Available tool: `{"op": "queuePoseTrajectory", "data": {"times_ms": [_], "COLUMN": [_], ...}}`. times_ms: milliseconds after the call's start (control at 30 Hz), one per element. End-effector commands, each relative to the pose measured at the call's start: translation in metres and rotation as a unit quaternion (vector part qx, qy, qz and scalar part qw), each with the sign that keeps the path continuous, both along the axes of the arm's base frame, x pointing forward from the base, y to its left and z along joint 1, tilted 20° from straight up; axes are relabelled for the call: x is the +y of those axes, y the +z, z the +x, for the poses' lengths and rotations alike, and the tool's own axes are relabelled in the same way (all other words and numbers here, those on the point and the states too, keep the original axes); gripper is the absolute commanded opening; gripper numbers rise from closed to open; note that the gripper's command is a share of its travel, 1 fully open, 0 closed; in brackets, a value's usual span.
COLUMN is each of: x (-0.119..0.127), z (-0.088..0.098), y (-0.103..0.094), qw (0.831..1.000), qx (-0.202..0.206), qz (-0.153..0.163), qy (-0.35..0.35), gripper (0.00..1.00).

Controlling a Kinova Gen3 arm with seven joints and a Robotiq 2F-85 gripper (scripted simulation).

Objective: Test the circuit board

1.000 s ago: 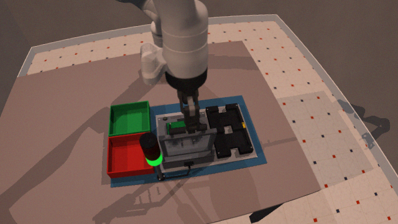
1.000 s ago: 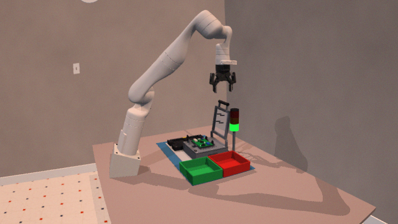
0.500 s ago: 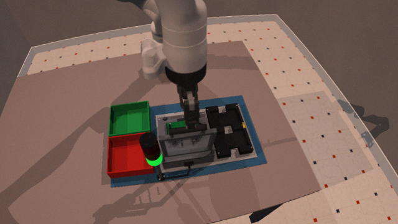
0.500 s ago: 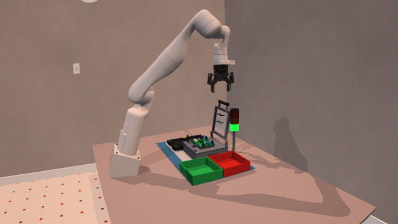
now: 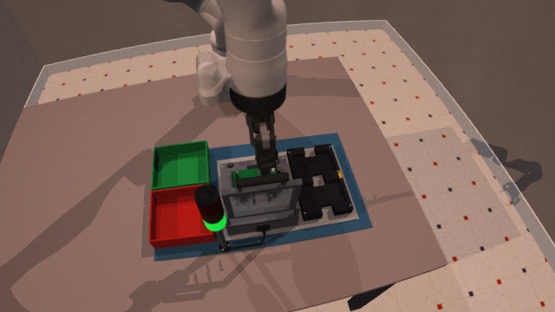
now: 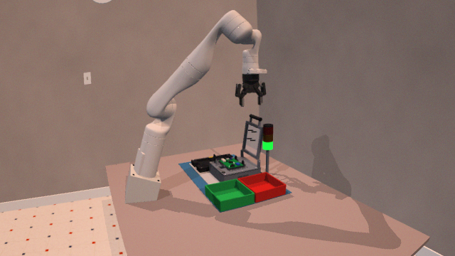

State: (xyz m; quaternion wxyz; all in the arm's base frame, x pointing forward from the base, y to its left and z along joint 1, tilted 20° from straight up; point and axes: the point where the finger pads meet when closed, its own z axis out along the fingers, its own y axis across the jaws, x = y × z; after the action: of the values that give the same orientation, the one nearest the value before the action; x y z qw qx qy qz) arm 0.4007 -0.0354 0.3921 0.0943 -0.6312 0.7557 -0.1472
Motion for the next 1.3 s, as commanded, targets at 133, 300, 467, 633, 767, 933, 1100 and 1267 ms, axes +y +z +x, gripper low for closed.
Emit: {"op": "queuePoseTrajectory", "data": {"times_ms": [133, 300, 467, 633, 767, 933, 1100, 1267], "x": [-0.001, 0.001, 0.003, 0.005, 0.007, 0.009, 0.012, 0.013], "z": [-0.006, -0.015, -0.028, -0.039, -0.048, -0.063, -0.077, -0.083], "y": [-0.002, -0.005, -0.010, -0.014, -0.017, -0.023, -0.028, -0.031], "qw": [1.000, 1.000, 1.000, 1.000, 1.000, 1.000, 1.000, 1.000], "qx": [0.000, 0.000, 0.000, 0.000, 0.000, 0.000, 0.000, 0.000], "qz": [-0.001, -0.001, -0.001, -0.001, -0.001, -0.001, -0.001, -0.001], "qy": [-0.001, -0.001, -0.001, -0.001, -0.001, -0.001, -0.001, -0.001], "gripper": [1.00, 1.00, 1.00, 1.00, 1.00, 1.00, 1.00, 1.00]}}
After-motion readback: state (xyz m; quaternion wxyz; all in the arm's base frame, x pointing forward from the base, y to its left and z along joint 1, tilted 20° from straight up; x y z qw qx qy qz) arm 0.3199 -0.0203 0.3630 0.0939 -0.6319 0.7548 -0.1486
